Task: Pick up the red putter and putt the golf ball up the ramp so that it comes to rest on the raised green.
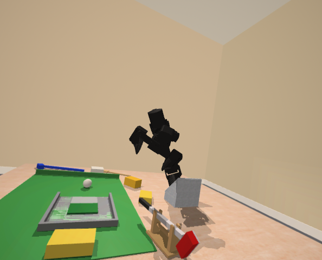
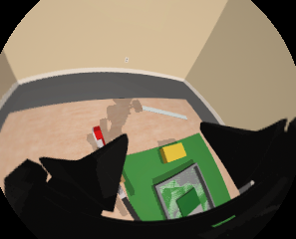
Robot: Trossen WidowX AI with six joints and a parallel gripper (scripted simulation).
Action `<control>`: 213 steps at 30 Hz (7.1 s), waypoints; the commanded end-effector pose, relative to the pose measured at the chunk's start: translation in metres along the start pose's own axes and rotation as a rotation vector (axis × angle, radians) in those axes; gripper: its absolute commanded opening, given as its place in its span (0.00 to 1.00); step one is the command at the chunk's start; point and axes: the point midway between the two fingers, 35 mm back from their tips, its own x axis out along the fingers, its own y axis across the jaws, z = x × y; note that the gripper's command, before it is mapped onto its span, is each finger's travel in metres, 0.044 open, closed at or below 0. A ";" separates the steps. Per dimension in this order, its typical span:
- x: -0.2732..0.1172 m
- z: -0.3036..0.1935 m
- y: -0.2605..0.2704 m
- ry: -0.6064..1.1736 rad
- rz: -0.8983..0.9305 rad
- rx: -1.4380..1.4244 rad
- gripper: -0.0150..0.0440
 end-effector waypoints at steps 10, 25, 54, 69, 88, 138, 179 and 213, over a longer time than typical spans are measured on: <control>-0.037 -0.153 0.059 0.603 0.607 -0.129 1.00; -0.030 -0.164 0.062 0.611 0.617 -0.131 1.00; -0.005 -0.204 0.083 0.613 0.617 -0.131 1.00; -0.002 -0.206 0.084 0.611 0.617 -0.127 0.69; -0.008 -0.194 0.077 0.609 0.617 -0.127 0.25; -0.177 -0.250 -0.056 0.842 0.219 0.678 0.25; -0.359 -0.373 -0.033 1.118 -0.326 1.375 0.25; -0.338 -0.410 -0.013 1.128 -0.331 1.373 0.25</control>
